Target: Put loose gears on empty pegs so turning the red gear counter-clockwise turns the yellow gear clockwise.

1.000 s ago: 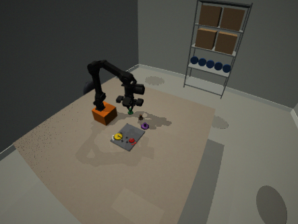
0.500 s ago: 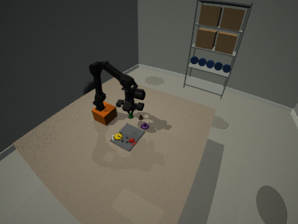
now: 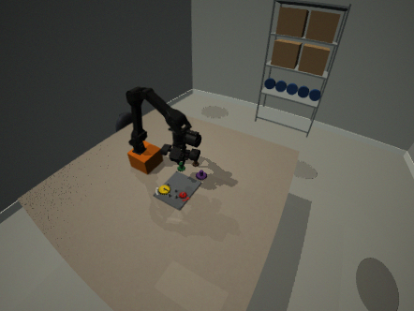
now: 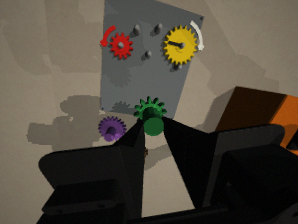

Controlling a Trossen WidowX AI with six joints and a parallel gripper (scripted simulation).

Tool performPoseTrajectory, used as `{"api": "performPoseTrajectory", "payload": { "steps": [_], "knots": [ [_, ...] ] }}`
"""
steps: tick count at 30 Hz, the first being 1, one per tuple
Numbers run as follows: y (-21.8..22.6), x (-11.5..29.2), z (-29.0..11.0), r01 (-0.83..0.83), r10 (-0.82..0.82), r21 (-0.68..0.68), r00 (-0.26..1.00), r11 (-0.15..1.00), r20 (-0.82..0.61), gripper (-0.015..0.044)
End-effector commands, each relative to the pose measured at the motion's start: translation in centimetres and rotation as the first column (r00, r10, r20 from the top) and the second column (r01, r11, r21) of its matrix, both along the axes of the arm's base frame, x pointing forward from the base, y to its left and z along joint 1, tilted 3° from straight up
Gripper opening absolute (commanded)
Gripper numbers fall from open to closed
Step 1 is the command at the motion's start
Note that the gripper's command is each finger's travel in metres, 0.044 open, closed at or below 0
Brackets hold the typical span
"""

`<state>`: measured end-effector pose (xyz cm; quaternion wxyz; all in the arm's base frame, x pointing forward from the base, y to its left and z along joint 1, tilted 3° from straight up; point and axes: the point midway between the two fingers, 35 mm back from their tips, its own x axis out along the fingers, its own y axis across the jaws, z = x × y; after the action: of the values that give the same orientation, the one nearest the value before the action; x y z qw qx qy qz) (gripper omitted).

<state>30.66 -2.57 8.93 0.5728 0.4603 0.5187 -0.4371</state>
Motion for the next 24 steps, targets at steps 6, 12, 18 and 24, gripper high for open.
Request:
{"api": "performPoseTrajectory", "payload": {
  "steps": [6, 12, 18, 24],
  "knots": [
    [-1.9, 1.0, -0.7, -0.009, 0.009, 0.005, 1.000, 1.000, 0.003, 0.0000],
    [-3.2, 1.5, -1.1, -0.014, 0.014, 0.006, 1.000, 1.000, 0.009, 0.0000],
    [-4.8, 2.0, -1.6, -0.013, 0.013, 0.003, 1.000, 1.000, 0.009, 0.0000],
    [-6.4, 2.3, -2.1, -0.013, 0.013, 0.000, 1.000, 1.000, 0.009, 0.0000]
  ]
}}
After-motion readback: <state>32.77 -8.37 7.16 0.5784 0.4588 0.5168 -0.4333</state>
